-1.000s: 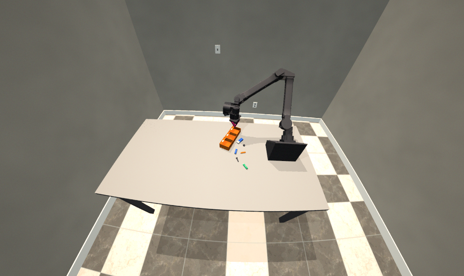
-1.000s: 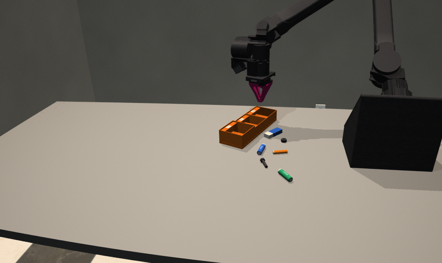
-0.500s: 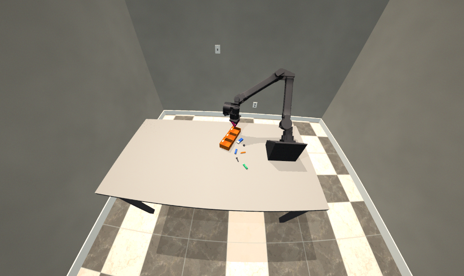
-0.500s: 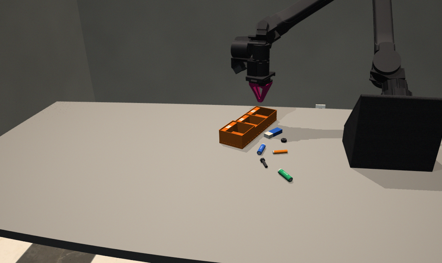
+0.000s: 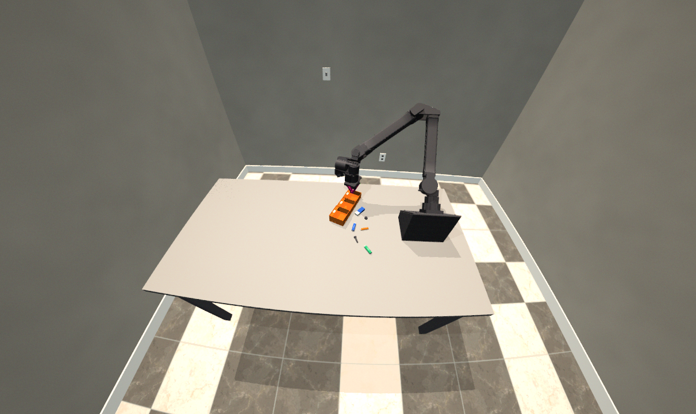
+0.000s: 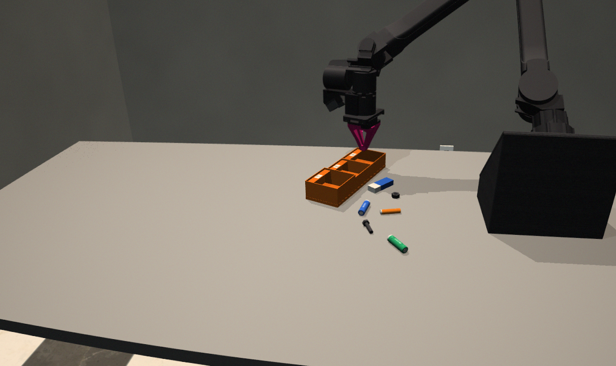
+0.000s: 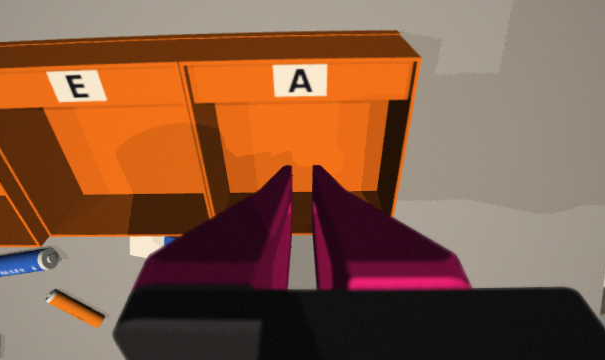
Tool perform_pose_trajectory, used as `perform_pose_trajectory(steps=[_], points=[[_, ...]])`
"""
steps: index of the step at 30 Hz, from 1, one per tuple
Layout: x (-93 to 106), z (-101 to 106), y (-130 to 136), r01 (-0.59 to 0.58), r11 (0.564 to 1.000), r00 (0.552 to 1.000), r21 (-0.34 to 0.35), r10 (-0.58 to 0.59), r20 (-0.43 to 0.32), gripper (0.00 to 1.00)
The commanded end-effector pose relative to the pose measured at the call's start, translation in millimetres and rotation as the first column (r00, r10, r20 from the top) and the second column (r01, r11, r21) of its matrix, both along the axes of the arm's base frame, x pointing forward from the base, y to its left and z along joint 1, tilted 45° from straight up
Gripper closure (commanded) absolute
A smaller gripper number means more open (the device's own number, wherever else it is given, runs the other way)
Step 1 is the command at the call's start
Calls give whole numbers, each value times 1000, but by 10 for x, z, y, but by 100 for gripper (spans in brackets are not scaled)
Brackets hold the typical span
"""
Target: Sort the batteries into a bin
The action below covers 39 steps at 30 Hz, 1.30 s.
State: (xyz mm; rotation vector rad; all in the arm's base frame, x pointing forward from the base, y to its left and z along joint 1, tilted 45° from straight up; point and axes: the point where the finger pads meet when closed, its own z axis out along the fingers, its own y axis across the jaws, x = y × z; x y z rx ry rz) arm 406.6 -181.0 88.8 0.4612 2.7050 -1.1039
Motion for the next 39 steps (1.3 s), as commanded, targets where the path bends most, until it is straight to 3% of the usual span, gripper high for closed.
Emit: perform_pose_trajectory(steps=[1, 15, 16, 39], points=[[6, -92, -83, -11, 1000, 1000, -1, 11, -13, 92], [19, -307, -290, -13, 1000, 1000, -1, 13, -14, 92], [110, -184, -240, -20, 1000, 1000, -7, 21, 14, 92], [116, -181, -240, -20, 1000, 1000, -7, 21, 14, 92]])
